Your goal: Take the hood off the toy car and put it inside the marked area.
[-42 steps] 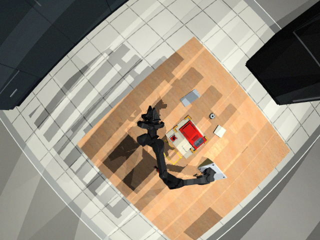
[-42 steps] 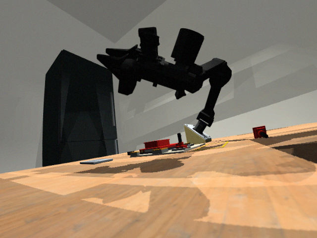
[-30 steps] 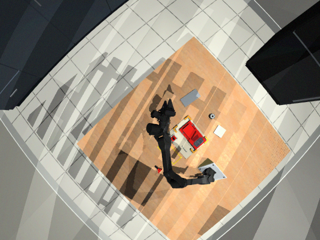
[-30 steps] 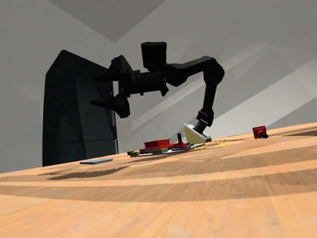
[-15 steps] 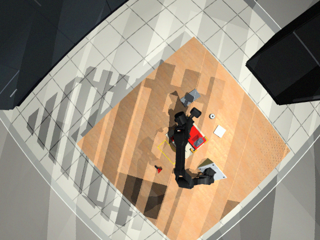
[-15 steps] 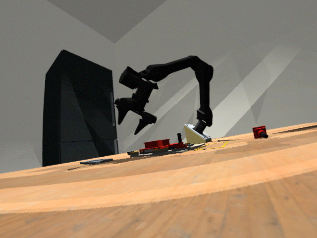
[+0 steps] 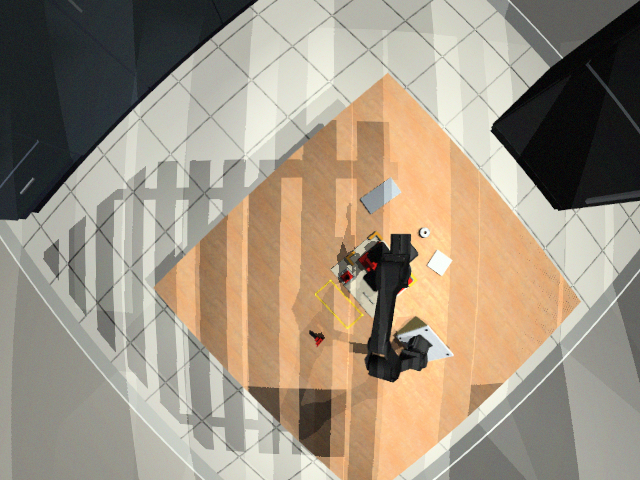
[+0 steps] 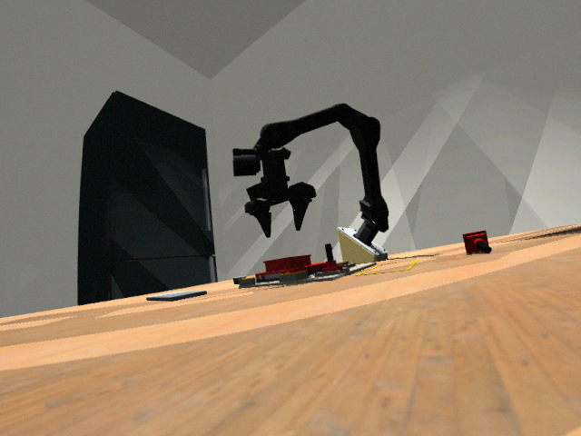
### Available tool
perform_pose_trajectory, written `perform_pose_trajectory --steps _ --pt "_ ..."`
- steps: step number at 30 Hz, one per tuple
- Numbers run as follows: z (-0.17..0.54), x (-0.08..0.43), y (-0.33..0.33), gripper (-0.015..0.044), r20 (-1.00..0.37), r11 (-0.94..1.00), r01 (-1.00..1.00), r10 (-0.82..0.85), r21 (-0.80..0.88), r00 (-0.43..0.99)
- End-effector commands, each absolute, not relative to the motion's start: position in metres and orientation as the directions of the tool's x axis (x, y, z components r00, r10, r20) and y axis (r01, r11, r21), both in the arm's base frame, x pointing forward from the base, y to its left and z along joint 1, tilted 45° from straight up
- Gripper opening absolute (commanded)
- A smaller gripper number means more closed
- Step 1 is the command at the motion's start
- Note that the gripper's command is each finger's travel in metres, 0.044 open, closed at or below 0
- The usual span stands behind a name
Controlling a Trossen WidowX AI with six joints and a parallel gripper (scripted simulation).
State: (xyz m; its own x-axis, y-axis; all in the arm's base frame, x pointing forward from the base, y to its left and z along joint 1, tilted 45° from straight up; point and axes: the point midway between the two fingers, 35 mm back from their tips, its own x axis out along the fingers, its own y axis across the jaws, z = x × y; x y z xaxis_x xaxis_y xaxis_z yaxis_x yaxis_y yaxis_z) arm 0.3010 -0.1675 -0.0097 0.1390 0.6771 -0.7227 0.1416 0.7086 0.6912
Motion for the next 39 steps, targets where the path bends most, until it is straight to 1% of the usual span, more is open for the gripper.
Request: perform_pose_trajectory --steps 1,39 --pt "-0.010 0.301 -0.163 0.0440 -0.713 0.699 0.136 0.688 0.702 0.136" --pt "-0.030 0.306 -0.144 0.0440 -0.712 0.699 0.136 0.688 0.702 0.137"
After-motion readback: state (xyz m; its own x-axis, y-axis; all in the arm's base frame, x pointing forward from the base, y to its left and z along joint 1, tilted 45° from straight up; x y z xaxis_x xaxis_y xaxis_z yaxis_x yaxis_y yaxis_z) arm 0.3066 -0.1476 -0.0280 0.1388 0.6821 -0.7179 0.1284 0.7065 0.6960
